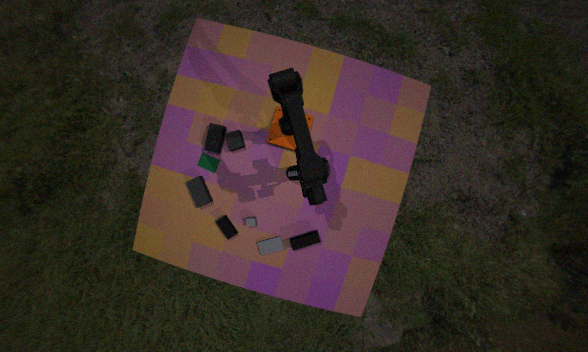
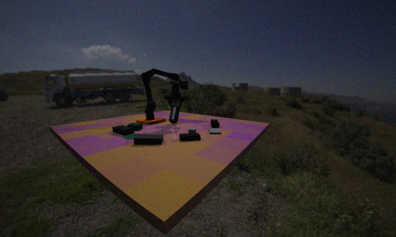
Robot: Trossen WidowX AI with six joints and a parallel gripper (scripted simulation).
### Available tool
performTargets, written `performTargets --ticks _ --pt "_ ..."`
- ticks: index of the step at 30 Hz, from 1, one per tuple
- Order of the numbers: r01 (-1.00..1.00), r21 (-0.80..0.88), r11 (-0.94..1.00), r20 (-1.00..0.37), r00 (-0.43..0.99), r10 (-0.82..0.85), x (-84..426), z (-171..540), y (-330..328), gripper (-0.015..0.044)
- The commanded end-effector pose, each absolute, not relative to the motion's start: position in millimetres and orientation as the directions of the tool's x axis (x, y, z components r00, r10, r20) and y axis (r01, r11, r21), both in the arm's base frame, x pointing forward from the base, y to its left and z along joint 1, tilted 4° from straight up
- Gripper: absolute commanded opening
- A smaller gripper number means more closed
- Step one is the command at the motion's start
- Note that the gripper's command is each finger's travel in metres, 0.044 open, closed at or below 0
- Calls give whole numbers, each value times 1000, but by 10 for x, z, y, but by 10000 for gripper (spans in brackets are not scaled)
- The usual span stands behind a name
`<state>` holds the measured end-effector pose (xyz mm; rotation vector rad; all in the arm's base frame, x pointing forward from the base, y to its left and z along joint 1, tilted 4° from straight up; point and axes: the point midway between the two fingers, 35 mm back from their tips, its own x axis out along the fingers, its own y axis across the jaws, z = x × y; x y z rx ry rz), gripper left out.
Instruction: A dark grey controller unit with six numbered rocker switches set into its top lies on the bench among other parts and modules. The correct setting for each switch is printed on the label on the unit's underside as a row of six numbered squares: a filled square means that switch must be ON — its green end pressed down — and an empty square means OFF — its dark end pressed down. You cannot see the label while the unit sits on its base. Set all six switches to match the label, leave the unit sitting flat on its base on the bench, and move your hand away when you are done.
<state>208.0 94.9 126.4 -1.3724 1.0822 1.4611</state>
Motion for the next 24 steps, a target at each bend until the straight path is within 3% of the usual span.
performTargets --ticks 1,24 --pt "-961 44 -274 -999 -43 -8 2108 1265 864 338" --pt "-961 44 -274 -999 -43 -9 2149 1322 738 338"
